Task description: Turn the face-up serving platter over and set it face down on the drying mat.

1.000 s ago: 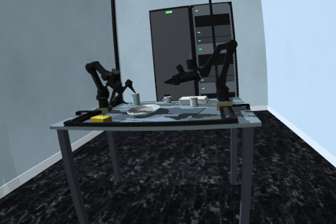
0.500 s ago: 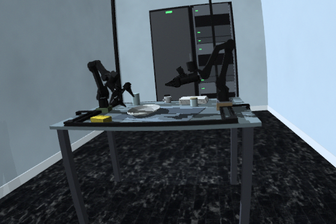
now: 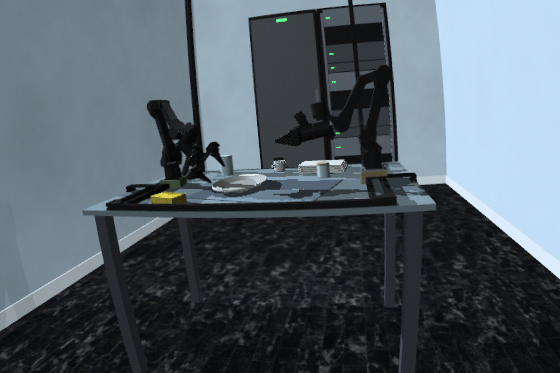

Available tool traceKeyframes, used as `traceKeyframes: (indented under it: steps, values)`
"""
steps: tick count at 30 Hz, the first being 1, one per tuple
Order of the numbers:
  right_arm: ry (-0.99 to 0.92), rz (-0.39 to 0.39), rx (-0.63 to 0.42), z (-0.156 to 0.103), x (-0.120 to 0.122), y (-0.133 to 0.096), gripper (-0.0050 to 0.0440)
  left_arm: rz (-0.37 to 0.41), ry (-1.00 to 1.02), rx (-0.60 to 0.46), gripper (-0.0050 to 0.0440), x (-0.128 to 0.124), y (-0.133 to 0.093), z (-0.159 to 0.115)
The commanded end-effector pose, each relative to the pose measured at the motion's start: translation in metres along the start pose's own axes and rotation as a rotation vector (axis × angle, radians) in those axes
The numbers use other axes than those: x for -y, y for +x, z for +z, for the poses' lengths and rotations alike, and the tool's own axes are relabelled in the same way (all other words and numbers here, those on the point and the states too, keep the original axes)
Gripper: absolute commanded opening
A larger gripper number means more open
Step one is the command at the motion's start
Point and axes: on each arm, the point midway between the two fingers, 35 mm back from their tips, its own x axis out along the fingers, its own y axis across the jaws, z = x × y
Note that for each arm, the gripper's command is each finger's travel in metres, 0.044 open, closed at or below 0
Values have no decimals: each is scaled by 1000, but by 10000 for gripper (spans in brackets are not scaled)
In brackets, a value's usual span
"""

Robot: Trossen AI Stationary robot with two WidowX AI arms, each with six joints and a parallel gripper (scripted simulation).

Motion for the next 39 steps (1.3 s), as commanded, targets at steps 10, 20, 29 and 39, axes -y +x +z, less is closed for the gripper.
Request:
traceKeyframes:
  steps: [10, 20, 29, 39]
  values:
    - [9, -6, -6, -3, 18, 15, 440, -3, 4, -2, 440, 0, 0, -1]
    - [9, -6, -6, -3, 21, 16, 440, -3, 4, -2, 440, 0, 0, -1]
    - [9, -6, -6, -3, 16, 11, 440, -3, 4, -2, 440, 0, 0, -1]
    - [9, -8, -6, -2, 9, 18, 440, -3, 4, -2, 440, 0, 0, -1]
